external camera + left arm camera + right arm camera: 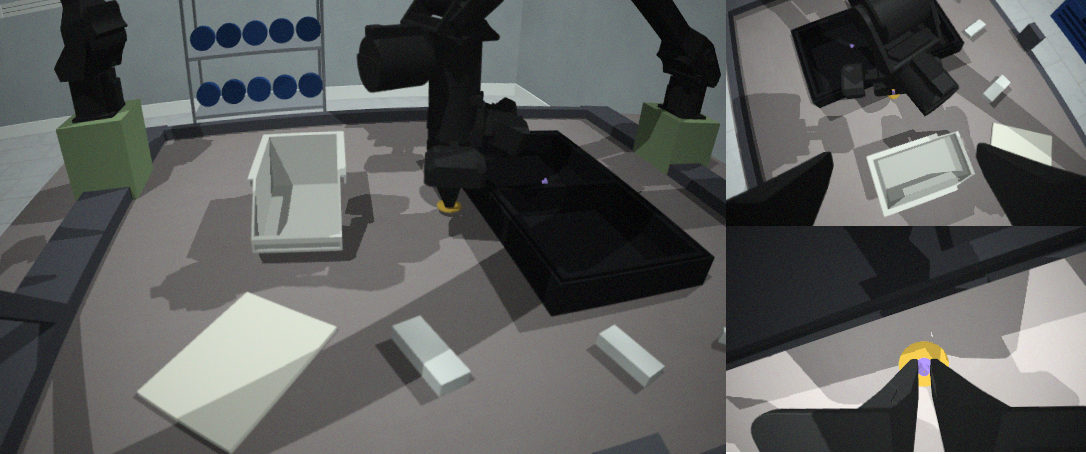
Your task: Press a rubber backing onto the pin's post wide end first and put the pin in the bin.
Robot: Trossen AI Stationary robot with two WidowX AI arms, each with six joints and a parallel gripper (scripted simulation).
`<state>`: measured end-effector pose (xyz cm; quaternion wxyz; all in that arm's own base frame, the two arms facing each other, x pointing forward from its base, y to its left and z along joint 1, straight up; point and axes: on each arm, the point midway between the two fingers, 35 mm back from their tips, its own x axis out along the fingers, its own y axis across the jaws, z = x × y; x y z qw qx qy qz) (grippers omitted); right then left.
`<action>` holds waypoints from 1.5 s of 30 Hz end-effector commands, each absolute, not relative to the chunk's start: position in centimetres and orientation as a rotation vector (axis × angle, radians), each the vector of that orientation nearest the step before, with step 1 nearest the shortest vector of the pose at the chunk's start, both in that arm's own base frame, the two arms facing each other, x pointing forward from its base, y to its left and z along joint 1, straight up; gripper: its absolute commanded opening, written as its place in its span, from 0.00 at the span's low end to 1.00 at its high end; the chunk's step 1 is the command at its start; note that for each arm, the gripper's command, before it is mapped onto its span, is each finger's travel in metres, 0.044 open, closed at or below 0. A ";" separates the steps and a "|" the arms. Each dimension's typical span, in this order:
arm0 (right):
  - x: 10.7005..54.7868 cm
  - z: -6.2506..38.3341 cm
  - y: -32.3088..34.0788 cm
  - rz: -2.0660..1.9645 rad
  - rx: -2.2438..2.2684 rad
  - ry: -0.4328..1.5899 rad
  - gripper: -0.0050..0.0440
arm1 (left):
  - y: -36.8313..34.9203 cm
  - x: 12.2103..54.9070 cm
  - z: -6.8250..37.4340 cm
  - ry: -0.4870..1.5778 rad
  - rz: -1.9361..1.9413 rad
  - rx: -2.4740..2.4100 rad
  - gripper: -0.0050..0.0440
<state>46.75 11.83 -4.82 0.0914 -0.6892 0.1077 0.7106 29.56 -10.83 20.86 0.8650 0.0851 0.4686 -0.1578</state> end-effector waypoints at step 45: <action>47.8 -0.8 12.2 2.041 -2.091 0.295 0.56 | -10.9 29.6 21.6 0.961 -0.331 0.175 1.00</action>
